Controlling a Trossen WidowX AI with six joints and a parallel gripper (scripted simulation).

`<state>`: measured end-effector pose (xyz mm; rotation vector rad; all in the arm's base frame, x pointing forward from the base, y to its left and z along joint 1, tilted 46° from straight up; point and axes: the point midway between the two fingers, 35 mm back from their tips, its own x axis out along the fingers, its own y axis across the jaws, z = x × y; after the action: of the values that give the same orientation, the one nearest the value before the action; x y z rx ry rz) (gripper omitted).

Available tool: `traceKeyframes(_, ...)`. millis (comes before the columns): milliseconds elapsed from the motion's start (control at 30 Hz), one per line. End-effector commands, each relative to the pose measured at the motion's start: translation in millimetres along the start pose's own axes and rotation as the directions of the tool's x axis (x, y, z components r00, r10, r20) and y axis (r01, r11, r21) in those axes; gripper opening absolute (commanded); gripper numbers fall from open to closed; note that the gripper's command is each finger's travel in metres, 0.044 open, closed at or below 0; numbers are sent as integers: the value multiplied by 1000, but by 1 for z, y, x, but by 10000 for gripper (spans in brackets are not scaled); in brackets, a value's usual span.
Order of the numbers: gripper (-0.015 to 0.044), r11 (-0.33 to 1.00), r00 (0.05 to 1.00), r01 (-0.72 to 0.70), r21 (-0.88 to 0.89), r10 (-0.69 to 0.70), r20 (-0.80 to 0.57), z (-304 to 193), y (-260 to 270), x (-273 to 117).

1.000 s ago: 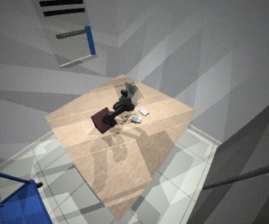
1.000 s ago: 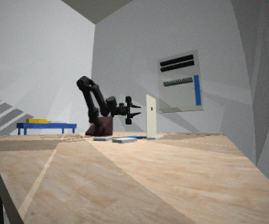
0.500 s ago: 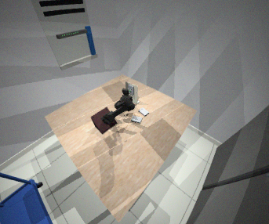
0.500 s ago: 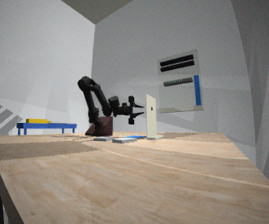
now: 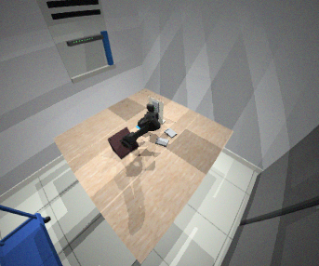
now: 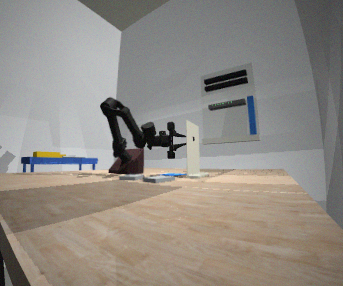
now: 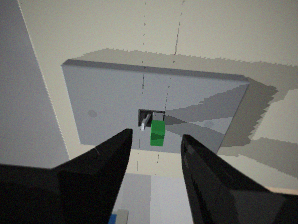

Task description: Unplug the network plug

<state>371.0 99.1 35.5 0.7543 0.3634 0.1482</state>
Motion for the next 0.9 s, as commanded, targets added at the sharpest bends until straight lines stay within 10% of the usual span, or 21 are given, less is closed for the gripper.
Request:
traceKeyframes(0, 156, 1000, 1000, -7, -3, 7, 0, 3, 2, 8)
traceKeyframes(867, 16, 1000, 1000, -7, -3, 7, 0, 4, 2, 11)
